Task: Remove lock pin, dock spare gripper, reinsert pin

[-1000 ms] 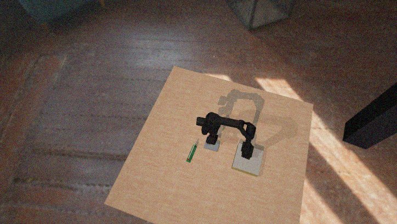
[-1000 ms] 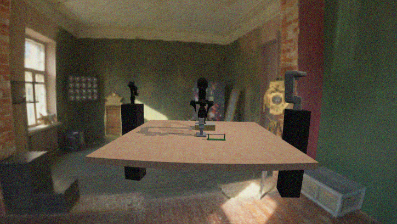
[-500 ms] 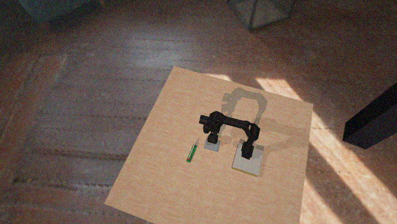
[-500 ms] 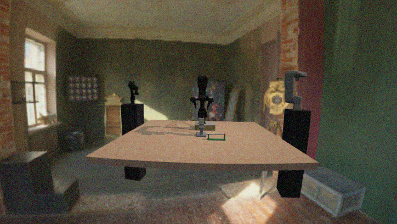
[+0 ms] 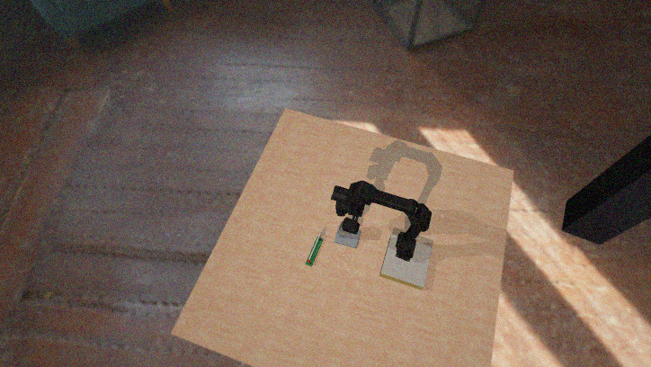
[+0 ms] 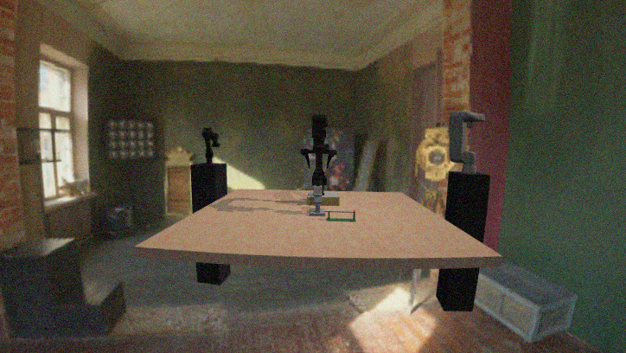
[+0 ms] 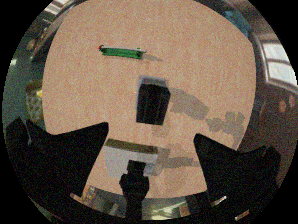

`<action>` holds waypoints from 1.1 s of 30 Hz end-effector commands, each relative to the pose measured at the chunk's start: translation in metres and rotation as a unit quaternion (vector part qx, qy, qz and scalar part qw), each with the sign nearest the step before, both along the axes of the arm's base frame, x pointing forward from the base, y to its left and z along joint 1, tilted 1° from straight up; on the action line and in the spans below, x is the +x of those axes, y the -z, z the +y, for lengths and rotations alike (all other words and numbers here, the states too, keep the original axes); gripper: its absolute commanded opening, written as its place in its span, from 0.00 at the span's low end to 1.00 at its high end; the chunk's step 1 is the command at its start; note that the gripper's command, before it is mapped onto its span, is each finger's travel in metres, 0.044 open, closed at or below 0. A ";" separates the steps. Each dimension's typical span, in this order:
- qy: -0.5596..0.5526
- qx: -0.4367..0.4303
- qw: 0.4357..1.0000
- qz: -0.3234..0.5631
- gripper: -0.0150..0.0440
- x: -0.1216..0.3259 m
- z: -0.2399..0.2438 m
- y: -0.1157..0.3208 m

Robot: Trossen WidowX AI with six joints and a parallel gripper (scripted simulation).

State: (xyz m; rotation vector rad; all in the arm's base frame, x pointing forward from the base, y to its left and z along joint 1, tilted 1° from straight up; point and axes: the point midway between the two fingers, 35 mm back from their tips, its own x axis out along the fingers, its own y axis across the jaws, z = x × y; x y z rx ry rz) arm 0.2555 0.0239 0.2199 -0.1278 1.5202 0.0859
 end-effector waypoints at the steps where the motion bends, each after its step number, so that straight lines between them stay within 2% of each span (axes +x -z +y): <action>1: 0.000 0.000 1.000 0.004 1.00 0.000 0.000 0.002; 3: 0.000 0.000 1.000 0.004 1.00 0.000 0.000 0.002; 6: 0.000 0.001 1.000 0.004 0.87 -0.002 0.017 0.002; 13: 0.000 0.007 1.000 0.001 0.56 -0.027 0.096 0.002; 16: 0.000 0.009 1.000 0.000 0.56 -0.040 0.119 0.002; 21: -0.028 0.003 1.000 0.000 0.56 -0.034 0.122 0.003; 27: -0.273 -0.052 0.960 0.014 0.56 0.029 0.134 0.023; 33: -0.511 -0.098 0.852 0.056 0.56 0.091 0.134 0.058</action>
